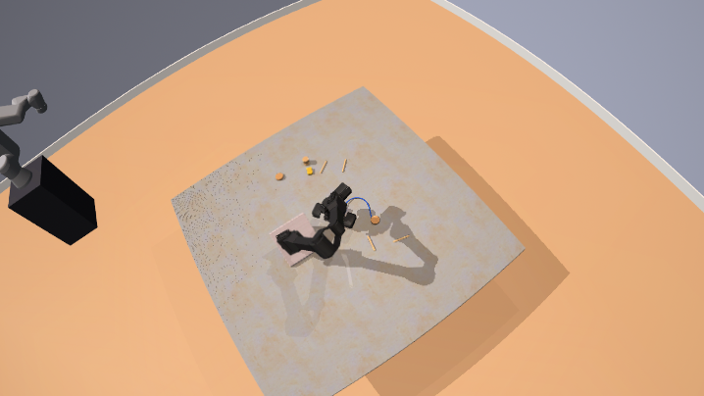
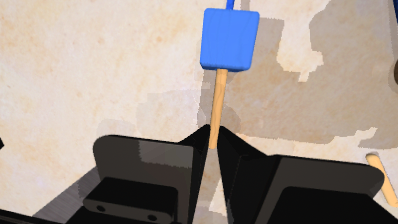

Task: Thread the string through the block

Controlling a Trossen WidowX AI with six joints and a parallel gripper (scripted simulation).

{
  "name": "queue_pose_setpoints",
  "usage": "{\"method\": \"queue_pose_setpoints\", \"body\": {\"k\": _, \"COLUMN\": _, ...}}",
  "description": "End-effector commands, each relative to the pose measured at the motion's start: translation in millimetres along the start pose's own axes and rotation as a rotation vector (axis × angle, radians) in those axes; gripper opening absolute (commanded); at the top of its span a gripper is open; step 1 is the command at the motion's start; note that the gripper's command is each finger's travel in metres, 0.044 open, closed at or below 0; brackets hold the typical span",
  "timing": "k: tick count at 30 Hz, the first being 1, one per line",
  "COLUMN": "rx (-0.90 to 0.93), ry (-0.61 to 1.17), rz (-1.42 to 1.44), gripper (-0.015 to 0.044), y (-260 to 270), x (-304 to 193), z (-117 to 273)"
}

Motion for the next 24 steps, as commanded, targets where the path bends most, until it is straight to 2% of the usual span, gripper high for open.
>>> {"method": "queue_pose_setpoints", "body": {"k": 1, "rx": 0.0, "ry": -0.002, "rz": 0.0, "gripper": 0.0, "y": -1, "x": -6, "z": 0}}
{"method": "queue_pose_setpoints", "body": {"k": 8, "rx": 0.001, "ry": -0.001, "rz": 0.001, "gripper": 0.0, "y": -4, "x": -15, "z": 1}}
{"method": "queue_pose_setpoints", "body": {"k": 16, "rx": 0.004, "ry": -0.001, "rz": 0.001, "gripper": 0.021, "y": -3, "x": -8, "z": 10}}
{"method": "queue_pose_setpoints", "body": {"k": 20, "rx": 0.008, "ry": -0.002, "rz": 0.001, "gripper": 0.021, "y": -2, "x": -4, "z": 70}}
{"method": "queue_pose_setpoints", "body": {"k": 24, "rx": 0.005, "ry": 0.0, "rz": 0.001, "gripper": 0.021, "y": -2, "x": -5, "z": 81}}
Point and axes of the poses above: the point midway between the two fingers, 35 mm back from their tips, its own z axis back along the fingers, its own y axis across the jaws, x = y × z, the point moved 9 cm from there along z, back along the fingers, and after that the axes turned 13 degrees about -z, right-handed, at the moved point
